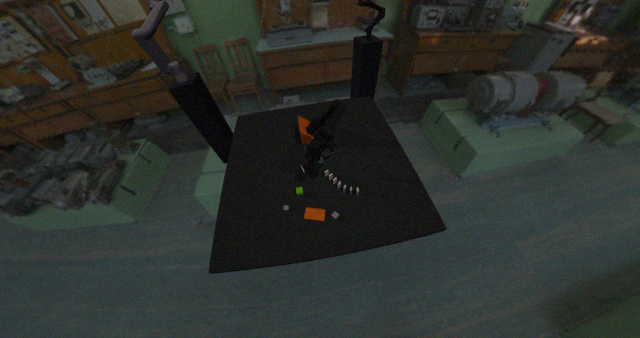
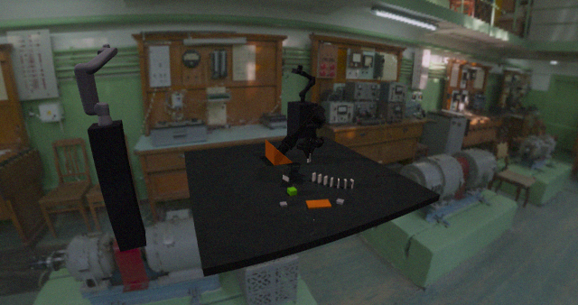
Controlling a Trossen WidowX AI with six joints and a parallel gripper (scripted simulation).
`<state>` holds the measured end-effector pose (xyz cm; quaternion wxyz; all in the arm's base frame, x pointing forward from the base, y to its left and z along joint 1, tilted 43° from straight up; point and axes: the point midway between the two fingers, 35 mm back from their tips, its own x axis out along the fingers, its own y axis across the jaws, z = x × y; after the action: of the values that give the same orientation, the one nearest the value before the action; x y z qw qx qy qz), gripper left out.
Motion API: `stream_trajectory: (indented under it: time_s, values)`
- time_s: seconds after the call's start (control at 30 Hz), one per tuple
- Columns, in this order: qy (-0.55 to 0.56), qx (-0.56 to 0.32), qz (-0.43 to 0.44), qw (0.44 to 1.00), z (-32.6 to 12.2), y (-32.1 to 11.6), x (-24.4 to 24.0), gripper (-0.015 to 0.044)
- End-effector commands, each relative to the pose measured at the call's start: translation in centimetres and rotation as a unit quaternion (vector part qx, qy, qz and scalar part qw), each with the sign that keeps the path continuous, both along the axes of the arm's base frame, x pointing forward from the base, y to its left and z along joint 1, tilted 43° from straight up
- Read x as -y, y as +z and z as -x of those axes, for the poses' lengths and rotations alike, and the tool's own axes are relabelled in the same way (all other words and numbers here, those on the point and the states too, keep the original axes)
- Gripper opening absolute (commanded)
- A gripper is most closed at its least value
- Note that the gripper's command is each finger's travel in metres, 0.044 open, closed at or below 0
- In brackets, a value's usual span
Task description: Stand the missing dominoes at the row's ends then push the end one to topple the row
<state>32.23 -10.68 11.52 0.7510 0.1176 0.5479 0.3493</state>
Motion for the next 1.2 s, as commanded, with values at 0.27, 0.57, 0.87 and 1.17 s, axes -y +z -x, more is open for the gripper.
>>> stream_trajectory:
  time_s: [0.27, 0.57, 0.87, 1.17]
  values:
    - [0.001, -0.001, -0.003, 1.0, -1.1, -3.9, -3.9, 0.0107]
    - [0.001, 0.0, -0.006, 1.0, -1.3, -6.8, -6.8, 0.0107]
    - [0.002, 0.0, -0.008, 1.0, -1.2, -7.8, -7.9, 0.0107]
    - [0.002, 0.0, -0.008, 1.0, -1.2, -7.8, -7.9, 0.016]
